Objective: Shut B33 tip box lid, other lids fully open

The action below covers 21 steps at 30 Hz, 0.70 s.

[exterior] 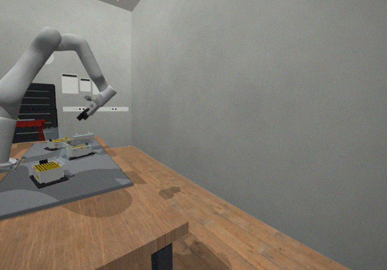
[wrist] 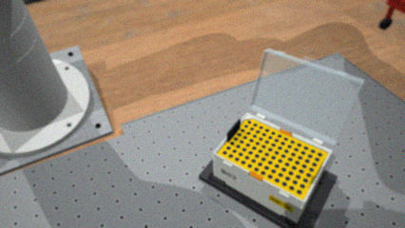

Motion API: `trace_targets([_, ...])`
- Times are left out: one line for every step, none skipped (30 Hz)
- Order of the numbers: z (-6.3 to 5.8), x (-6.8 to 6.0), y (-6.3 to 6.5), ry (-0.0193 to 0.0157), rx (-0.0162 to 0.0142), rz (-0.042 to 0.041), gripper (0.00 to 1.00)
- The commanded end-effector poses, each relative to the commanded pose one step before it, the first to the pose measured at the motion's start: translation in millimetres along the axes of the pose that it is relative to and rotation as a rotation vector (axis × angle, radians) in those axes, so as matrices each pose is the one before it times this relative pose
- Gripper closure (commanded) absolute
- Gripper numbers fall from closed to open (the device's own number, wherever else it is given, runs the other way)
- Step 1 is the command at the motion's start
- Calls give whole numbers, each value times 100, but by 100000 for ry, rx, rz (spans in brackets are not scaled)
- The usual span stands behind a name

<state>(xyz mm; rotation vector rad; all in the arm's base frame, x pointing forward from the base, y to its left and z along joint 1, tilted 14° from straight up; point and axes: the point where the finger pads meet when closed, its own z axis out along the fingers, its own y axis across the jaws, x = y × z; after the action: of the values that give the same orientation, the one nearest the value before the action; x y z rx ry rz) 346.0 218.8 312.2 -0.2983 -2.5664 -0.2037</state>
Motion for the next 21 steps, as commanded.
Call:
trace_targets([1109, 1537, 1288, 71, -2338, -1856, 0])
trace_targets([266, 332, 263, 1, -1, -1, 0])
trace_targets([266, 332, 264, 1, -1, -1, 0])
trace_targets([266, 332, 264, 1, -1, -1, 0])
trace_targets([0, 0, 0, 0, 0, 0, 0])
trace_targets([0, 0, 0, 0, 0, 0, 0])
trace_targets([266, 332, 265, 1, -1, 0, 0])
trace_targets([236, 295, 234, 1, -1, 0, 0])
trace_targets([0, 0, 0, 0, 0, 0, 0])
trace_targets([0, 0, 0, 0, 0, 0, 0])
trace_targets([0, 0, 0, 0, 0, 0, 0])
trace_targets([0, 0, 0, 0, 0, 0, 0])
trace_targets([-5, -5, -4, 3, 0, 0, 0])
trace_targets([1, 1, 2, -1, 0, 0, 0])
trace_targets([357, -350, 2, -1, 0, 1, 0])
trace_targets([354, -353, 0, 0, 0, 0, 0])
trace_targets([354, -353, -1, 0, 0, 0, 0])
trace_targets([354, -353, -1, 0, 0, 0, 0])
trace_targets([354, -353, -1, 0, 0, 0, 0])
trace_targets([354, -353, 0, 0, 0, 0, 0])
trace_targets([354, -353, 0, 0, 0, 0, 0])
